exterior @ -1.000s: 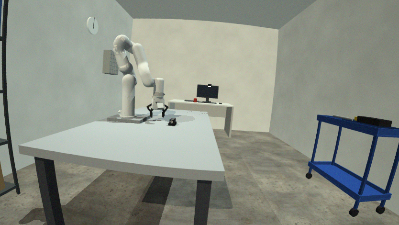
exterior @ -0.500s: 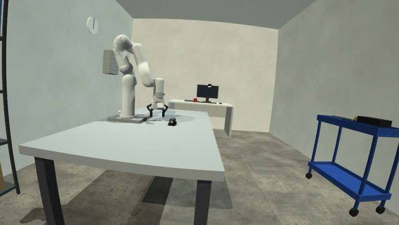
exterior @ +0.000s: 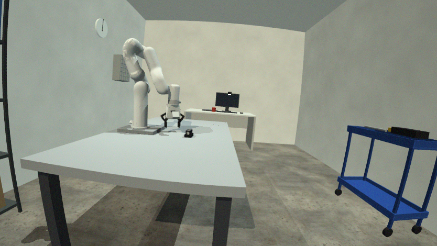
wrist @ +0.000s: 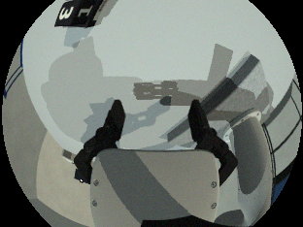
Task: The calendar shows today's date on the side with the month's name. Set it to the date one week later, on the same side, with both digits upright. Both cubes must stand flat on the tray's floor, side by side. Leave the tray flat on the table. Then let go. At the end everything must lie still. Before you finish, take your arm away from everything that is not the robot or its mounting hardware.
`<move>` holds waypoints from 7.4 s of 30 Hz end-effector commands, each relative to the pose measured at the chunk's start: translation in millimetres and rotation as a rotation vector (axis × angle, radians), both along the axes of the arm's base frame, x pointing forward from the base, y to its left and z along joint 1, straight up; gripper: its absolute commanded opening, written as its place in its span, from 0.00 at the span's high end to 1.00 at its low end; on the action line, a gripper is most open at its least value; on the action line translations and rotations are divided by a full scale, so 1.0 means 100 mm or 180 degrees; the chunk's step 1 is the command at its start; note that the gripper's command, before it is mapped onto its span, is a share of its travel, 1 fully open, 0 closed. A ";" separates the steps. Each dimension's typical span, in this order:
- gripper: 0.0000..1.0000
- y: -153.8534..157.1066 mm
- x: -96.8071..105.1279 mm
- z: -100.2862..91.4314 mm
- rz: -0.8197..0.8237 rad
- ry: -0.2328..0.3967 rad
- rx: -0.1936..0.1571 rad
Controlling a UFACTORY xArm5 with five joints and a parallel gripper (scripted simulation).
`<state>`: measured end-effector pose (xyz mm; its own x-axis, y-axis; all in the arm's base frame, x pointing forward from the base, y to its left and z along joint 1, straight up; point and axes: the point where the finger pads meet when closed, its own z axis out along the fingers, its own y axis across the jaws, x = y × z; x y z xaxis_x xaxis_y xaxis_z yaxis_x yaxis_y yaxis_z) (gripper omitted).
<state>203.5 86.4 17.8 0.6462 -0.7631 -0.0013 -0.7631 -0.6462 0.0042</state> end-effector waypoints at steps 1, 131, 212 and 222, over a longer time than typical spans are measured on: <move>0.00 0.01 0.01 0.13 0.0000 -0.0010 0.0004; 0.00 -0.33 0.07 -0.05 0.0000 -0.0013 0.0006; 0.00 -0.20 0.97 0.27 0.0000 -0.0014 0.0006; 0.00 -0.20 0.97 0.15 0.0000 -0.0014 0.0006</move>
